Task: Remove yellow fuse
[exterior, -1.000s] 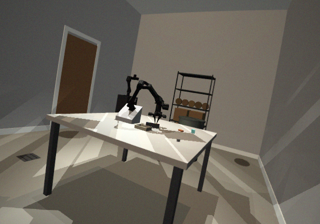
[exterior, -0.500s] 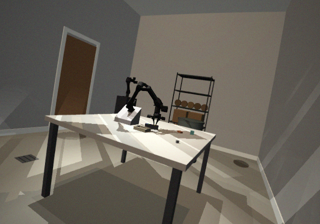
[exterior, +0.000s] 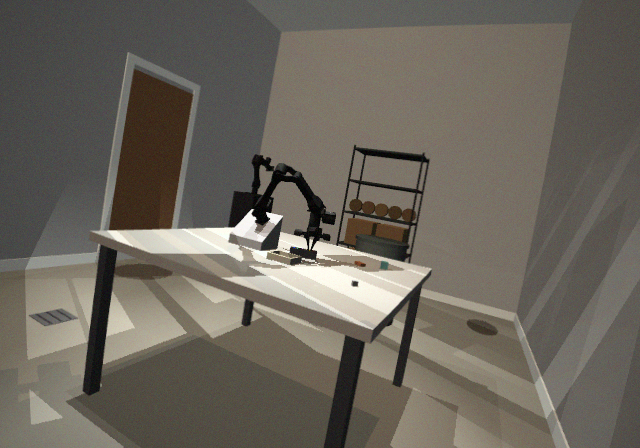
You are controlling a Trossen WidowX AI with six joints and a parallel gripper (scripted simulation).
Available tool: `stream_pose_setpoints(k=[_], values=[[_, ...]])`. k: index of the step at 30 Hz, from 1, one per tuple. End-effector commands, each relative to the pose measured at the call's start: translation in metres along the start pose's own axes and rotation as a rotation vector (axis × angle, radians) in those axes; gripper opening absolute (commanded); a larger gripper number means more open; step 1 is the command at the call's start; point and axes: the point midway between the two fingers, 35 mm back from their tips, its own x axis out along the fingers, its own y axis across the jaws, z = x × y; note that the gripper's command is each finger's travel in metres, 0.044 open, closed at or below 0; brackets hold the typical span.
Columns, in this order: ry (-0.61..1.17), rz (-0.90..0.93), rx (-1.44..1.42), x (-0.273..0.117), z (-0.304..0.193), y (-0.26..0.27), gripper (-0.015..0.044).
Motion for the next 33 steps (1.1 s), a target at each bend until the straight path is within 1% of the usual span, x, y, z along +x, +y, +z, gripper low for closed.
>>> stream_pose_setpoints(k=[1, 33], values=[[0.000, 0.000, 0.001, 0.000, 0.000, 0.000, 0.0000], [0.000, 0.000, -0.002, -0.015, 0.000, 0.001, 0.0000]])
